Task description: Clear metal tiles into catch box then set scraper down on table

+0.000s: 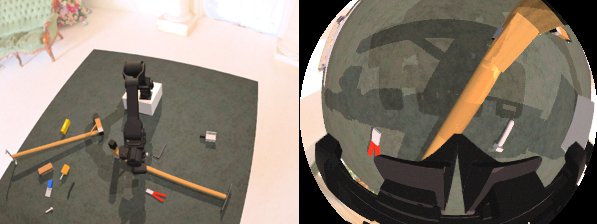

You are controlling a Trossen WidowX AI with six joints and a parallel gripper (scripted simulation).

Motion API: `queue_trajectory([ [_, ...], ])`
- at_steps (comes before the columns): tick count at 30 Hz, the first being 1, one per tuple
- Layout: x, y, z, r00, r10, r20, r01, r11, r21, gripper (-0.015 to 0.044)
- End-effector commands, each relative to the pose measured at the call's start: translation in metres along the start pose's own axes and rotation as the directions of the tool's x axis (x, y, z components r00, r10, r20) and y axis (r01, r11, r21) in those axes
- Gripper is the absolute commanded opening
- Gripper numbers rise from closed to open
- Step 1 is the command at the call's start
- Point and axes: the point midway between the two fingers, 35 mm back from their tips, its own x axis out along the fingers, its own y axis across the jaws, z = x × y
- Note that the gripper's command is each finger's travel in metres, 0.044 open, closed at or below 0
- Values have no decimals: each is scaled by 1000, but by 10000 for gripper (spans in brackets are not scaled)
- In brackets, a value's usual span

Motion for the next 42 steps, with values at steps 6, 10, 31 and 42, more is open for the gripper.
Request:
queue_trajectory([
  [6, 13, -5, -1, 1000, -20, -7, 20, 1000, -2, 0],
  [10, 13, -5, -1, 1000, -20, -7, 20, 1000, -2, 0],
  [31, 11, -20, 0, 1000, -21, -7, 21, 1000, -2, 0],
  [42, 10, -36, 1, 1000, -23, -7, 23, 1000, -2, 0],
])
